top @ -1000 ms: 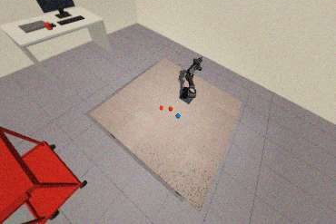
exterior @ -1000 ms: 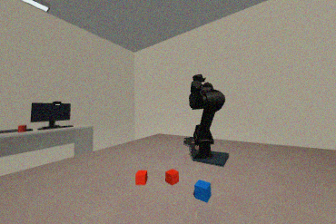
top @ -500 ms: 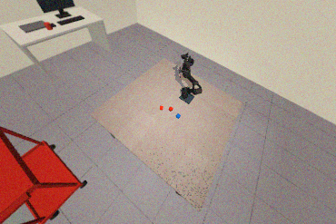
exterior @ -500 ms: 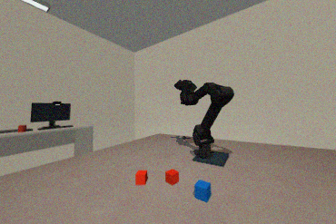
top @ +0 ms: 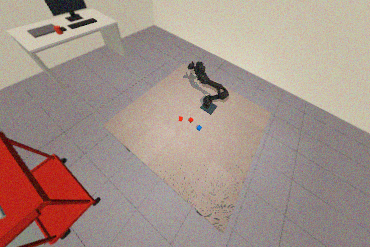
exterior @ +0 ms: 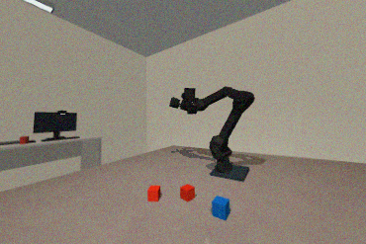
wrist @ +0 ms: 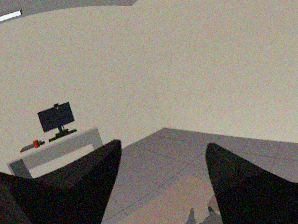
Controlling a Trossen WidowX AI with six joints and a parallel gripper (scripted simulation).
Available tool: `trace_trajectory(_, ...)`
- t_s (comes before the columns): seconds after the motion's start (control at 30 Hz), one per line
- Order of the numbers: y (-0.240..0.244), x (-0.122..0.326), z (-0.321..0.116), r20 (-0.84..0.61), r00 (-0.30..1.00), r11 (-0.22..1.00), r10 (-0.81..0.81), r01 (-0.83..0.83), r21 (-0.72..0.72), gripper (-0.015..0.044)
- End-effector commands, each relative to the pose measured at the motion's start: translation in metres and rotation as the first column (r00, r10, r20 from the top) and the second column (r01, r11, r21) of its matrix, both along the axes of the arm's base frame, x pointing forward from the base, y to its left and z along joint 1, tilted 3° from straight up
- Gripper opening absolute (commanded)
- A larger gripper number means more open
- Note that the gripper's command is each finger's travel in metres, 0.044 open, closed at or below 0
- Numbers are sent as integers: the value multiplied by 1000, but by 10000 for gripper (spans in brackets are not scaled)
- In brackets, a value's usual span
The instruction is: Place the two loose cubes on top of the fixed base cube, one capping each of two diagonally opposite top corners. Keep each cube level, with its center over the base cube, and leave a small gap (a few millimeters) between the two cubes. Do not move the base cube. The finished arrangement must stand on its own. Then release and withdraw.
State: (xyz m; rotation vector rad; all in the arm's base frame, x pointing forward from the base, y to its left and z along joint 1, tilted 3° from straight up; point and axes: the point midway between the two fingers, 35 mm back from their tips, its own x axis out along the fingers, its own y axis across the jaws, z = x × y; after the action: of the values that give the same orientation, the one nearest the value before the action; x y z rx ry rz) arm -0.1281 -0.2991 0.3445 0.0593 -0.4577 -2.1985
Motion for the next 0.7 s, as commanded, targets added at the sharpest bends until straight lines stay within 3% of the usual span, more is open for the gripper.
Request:
trace_trajectory(0.0, -25, 40, -15, -74, 986, 974, 150, -135, 182, 265)
trace_trajectory(0.33, -52, 135, -50, -190, 840, 771, 508, -345, 536, 265)
trace_trajectory(0.67, -40, 232, -86, -220, 512, 452, 830, -389, 803, 265)
